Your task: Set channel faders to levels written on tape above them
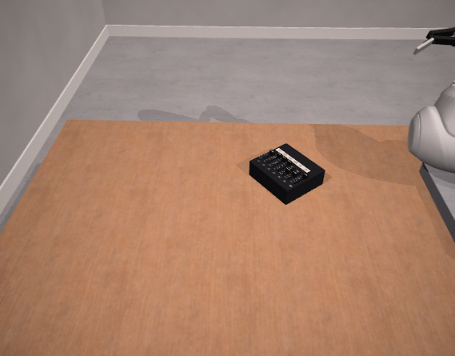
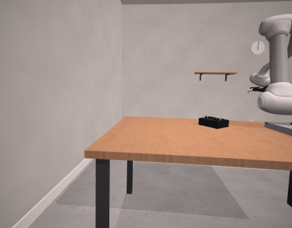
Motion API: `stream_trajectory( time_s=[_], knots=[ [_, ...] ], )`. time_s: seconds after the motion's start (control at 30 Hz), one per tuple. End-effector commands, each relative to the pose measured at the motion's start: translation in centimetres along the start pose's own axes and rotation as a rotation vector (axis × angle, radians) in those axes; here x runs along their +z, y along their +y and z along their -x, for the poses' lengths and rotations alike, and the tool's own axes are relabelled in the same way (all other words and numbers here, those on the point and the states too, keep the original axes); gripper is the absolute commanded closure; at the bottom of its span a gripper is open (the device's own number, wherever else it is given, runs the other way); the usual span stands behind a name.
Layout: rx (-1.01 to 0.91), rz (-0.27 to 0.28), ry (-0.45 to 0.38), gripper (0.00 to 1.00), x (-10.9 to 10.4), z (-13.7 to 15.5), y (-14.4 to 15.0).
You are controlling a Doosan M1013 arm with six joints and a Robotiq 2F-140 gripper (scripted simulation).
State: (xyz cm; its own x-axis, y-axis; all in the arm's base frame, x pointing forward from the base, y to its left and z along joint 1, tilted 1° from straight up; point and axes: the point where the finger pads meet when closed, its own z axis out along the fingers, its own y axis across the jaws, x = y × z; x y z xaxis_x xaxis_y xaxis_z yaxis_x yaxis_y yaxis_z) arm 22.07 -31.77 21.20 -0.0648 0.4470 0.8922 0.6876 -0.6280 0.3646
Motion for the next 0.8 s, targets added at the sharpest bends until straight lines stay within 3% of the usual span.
stream_trajectory(
  time_s=[0.0,0.6,0.77],
  knots=[
    [0.000,0.000,0.000,0.00,0.00,-0.01,0.00],
    [-0.001,-0.001,0.000,0.00,0.02,0.00,0.00],
    [-0.045,-0.040,-0.008,0.00,0.85,0.26,0.02]
  ],
)
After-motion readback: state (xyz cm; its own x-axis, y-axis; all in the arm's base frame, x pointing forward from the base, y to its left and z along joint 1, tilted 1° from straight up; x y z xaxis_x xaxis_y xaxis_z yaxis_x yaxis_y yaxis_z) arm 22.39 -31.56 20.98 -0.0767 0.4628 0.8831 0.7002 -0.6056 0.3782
